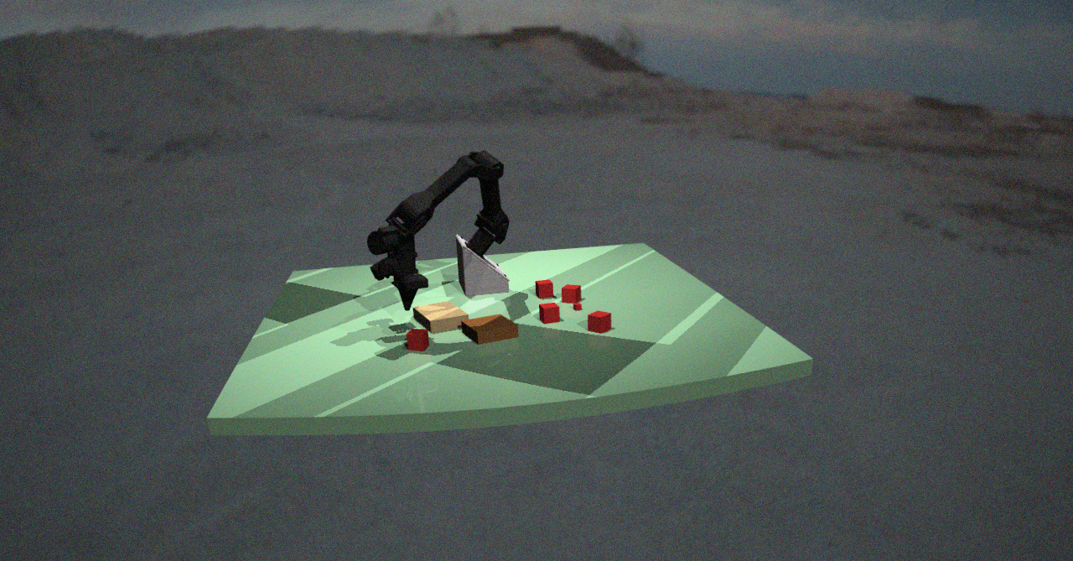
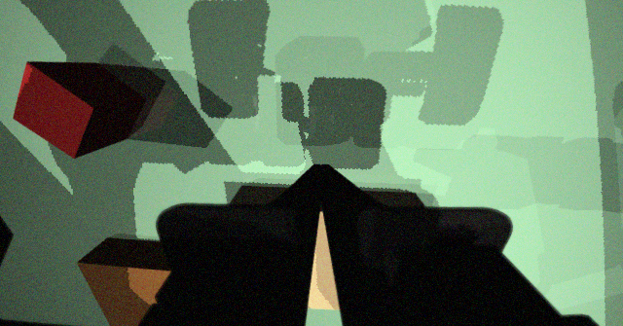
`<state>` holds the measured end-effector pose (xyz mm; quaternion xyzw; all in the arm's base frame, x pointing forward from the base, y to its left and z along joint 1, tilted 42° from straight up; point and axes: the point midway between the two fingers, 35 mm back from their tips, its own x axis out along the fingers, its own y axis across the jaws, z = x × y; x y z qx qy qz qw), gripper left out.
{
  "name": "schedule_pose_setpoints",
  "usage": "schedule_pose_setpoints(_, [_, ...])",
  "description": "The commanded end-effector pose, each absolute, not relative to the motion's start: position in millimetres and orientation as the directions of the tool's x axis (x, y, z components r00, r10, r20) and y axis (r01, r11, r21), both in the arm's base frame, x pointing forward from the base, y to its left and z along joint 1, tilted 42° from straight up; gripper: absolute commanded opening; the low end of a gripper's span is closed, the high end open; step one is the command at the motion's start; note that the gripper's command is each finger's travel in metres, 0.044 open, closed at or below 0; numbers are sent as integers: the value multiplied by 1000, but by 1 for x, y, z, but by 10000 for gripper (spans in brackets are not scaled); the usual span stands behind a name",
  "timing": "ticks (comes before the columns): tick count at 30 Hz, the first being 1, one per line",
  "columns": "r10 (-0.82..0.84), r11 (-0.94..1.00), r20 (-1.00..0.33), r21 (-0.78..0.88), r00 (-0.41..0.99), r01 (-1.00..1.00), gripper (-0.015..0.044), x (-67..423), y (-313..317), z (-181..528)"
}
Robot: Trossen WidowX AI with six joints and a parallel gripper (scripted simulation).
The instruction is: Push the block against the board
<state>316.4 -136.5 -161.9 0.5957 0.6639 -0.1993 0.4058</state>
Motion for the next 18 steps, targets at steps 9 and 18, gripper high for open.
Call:
schedule_pose_setpoints(9, [651,217,-759,195,7,957,0,309,-104,-186])
schedule_pose_setpoints(18, [652,216,-759,195,7,957,0,307,-96,-179])
